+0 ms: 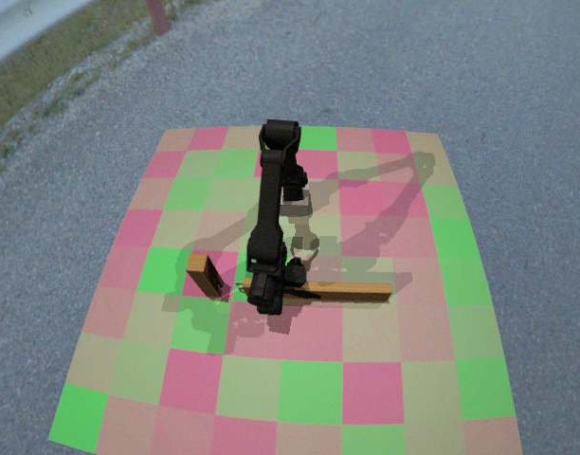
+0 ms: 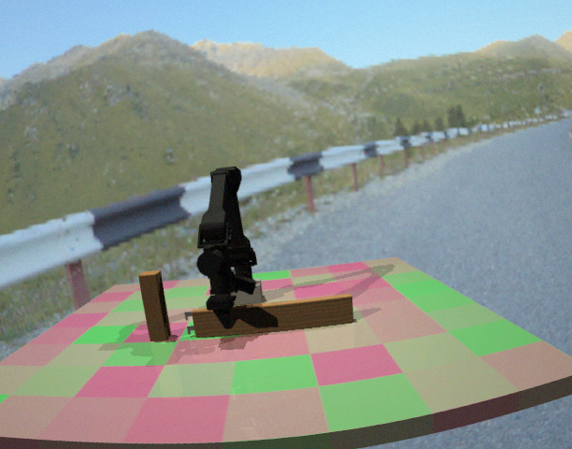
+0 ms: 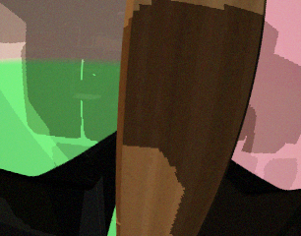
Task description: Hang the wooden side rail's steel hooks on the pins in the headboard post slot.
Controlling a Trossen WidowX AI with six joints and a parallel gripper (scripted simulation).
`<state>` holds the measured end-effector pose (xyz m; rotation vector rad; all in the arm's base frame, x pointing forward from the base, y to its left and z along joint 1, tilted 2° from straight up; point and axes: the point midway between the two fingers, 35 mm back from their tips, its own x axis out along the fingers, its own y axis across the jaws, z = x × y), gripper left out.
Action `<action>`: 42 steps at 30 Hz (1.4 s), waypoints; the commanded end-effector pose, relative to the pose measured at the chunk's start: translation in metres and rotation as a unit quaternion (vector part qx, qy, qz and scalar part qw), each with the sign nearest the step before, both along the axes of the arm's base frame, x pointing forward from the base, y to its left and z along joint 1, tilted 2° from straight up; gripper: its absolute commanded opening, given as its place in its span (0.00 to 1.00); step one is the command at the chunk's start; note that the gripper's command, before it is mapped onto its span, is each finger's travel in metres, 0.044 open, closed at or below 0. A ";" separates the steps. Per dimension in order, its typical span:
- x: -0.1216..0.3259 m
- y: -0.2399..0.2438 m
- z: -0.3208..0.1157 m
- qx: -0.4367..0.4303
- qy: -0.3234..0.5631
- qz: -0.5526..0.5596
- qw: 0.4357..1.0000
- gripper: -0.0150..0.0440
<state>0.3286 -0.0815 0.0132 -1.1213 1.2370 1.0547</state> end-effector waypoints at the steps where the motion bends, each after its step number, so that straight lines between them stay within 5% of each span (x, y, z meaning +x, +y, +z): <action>1: 0.000 0.001 -0.001 0.002 0.000 0.002 1.000 0.28; 42: 0.000 0.000 0.004 0.002 0.000 0.002 1.000 0.25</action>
